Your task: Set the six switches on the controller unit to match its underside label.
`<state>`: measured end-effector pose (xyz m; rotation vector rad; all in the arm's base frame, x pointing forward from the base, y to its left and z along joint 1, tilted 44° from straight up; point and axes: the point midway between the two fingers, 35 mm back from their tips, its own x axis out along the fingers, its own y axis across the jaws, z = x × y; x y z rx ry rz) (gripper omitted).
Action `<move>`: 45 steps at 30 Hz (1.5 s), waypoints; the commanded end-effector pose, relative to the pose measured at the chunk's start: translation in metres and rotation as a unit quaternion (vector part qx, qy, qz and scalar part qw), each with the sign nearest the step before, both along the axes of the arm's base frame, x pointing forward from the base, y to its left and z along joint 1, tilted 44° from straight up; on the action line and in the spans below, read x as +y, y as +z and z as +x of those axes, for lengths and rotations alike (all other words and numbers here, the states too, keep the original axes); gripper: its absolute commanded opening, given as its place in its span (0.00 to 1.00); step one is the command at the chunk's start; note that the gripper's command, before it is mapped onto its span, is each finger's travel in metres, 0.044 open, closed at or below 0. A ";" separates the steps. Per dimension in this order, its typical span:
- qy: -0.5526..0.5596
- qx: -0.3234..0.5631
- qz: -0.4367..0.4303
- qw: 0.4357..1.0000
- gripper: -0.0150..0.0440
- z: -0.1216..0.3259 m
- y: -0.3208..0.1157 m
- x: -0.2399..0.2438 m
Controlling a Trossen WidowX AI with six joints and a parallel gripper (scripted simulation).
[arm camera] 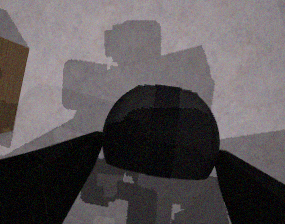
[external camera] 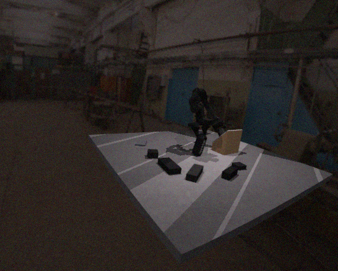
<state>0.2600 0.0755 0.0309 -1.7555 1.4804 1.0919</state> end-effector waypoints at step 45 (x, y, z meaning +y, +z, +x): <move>0.004 -0.012 -0.062 0.998 0.83 0.009 0.026 -0.031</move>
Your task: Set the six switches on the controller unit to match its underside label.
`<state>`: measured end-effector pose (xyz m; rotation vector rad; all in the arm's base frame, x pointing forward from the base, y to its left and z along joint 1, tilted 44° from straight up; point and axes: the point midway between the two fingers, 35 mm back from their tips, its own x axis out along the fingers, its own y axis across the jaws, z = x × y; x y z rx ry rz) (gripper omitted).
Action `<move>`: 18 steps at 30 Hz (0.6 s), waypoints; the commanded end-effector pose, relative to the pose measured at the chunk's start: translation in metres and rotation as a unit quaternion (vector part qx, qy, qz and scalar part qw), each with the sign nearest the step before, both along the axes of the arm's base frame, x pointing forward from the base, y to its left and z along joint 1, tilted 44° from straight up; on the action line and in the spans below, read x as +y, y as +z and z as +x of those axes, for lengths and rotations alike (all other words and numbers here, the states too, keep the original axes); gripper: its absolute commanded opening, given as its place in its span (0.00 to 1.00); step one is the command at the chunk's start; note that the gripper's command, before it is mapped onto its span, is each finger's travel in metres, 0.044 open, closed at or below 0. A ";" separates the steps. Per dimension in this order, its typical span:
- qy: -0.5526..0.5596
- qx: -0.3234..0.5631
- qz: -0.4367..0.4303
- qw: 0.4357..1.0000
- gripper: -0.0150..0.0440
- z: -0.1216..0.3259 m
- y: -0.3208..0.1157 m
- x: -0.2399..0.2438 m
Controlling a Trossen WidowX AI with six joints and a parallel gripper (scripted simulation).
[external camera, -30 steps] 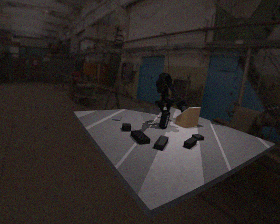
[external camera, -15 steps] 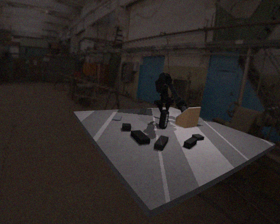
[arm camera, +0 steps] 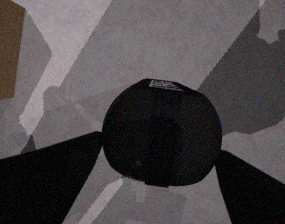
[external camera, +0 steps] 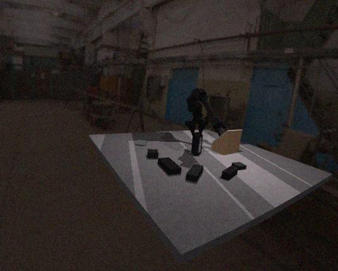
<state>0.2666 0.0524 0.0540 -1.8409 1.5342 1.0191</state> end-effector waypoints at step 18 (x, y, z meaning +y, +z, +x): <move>-0.002 -0.006 -0.034 0.999 0.83 0.005 0.010 -0.019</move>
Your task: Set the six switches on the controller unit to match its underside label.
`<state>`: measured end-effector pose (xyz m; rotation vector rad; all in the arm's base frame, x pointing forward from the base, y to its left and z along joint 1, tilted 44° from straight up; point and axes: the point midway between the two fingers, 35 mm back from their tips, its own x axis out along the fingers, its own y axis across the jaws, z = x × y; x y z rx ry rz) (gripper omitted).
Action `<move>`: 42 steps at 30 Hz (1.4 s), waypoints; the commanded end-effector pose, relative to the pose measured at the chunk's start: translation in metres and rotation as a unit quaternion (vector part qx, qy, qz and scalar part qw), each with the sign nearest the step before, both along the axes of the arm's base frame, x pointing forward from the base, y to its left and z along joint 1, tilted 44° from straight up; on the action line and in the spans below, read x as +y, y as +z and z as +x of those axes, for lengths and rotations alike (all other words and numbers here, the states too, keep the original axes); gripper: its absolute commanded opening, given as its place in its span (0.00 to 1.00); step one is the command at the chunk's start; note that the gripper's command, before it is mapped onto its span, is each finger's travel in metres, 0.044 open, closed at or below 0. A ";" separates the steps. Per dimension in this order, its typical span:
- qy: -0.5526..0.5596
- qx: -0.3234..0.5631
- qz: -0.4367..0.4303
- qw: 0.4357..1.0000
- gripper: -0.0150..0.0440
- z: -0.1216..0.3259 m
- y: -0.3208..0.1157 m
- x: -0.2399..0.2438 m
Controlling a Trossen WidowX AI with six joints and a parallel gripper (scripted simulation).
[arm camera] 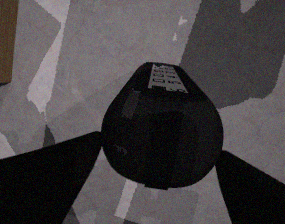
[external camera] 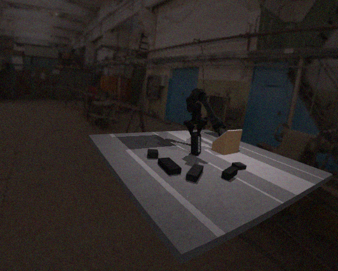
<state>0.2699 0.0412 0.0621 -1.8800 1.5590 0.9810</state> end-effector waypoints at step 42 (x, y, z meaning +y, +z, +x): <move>-0.002 -0.009 -0.048 0.999 0.83 0.008 0.015 -0.036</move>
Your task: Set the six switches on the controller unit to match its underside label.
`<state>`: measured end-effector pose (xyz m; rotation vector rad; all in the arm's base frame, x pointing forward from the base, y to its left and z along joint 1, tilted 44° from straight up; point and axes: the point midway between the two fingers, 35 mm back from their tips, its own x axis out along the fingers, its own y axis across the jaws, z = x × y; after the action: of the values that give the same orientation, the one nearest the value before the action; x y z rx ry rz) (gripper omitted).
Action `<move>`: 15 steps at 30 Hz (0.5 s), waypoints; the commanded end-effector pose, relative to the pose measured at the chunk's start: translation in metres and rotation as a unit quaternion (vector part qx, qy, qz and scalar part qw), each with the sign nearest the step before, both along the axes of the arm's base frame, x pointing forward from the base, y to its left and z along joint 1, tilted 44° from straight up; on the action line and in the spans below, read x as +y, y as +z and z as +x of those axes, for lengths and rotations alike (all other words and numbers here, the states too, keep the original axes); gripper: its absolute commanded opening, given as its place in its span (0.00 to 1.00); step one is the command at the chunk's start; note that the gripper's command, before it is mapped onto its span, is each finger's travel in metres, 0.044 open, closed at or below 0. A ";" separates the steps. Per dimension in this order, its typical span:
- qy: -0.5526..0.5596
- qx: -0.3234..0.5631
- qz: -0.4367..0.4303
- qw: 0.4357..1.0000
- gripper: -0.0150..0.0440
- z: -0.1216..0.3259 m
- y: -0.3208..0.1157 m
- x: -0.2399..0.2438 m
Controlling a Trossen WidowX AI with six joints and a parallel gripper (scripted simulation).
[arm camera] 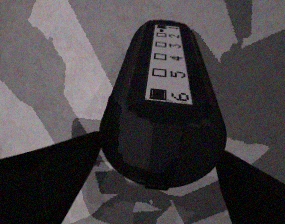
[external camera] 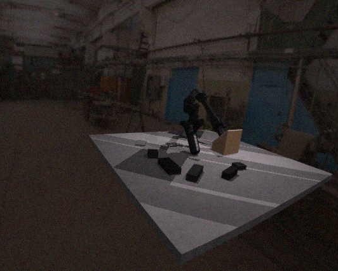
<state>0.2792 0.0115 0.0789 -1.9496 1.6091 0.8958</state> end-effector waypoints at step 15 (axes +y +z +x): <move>-0.004 0.005 -0.003 1.000 0.83 0.002 0.002 -0.018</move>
<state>0.2823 -0.0009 0.0831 -1.9531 1.6153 0.8898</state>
